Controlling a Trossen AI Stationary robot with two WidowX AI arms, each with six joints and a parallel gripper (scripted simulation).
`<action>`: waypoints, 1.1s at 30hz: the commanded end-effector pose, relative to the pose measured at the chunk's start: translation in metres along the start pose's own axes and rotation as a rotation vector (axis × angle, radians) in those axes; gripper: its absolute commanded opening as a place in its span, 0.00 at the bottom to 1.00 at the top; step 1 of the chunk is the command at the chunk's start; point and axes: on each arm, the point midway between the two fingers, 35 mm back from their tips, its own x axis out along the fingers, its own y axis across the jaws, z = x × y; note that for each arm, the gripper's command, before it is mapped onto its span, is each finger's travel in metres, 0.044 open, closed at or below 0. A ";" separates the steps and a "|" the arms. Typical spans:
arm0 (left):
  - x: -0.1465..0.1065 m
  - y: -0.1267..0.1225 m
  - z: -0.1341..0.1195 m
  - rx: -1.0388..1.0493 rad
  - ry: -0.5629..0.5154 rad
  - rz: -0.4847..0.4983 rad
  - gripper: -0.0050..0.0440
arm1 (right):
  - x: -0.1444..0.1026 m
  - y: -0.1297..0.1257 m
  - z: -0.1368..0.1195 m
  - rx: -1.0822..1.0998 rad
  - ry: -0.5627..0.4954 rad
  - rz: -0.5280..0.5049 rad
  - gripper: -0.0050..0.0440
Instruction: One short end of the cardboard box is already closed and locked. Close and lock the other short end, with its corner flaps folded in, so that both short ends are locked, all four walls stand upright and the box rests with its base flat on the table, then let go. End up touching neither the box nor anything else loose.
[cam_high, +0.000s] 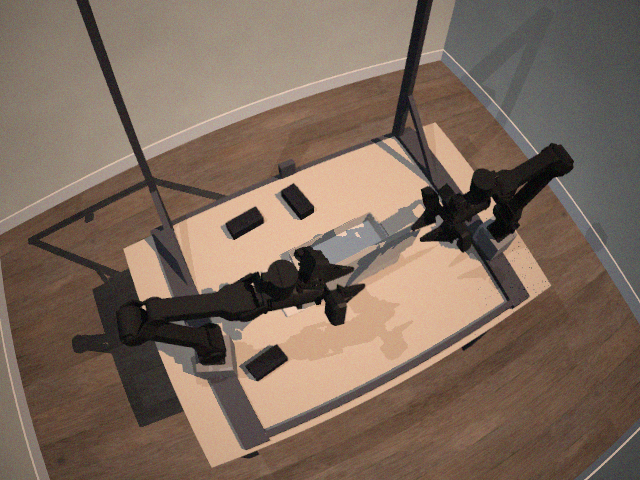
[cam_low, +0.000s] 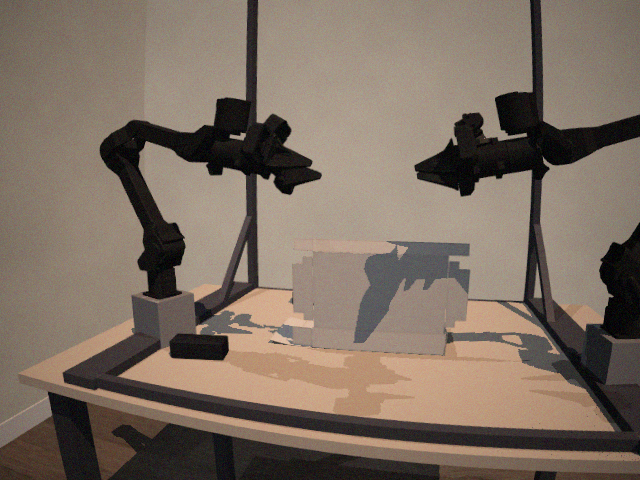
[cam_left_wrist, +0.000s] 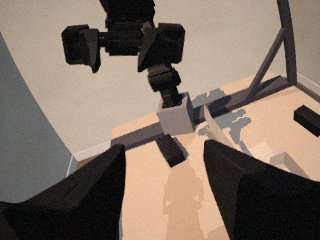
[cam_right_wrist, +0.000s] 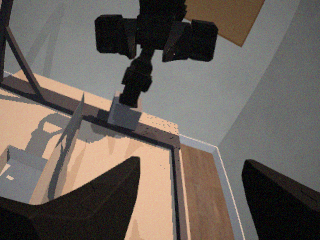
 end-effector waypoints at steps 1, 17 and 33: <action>0.019 -0.020 0.005 0.201 0.067 -0.066 0.32 | 0.014 0.021 0.006 -0.217 0.073 0.094 0.62; 0.069 -0.144 -0.045 1.136 0.208 -0.547 0.23 | 0.028 0.135 -0.036 -1.173 0.165 0.689 0.62; 0.063 -0.269 -0.114 2.043 -0.004 -1.159 0.23 | -0.013 0.228 -0.075 -2.029 -0.206 1.420 0.62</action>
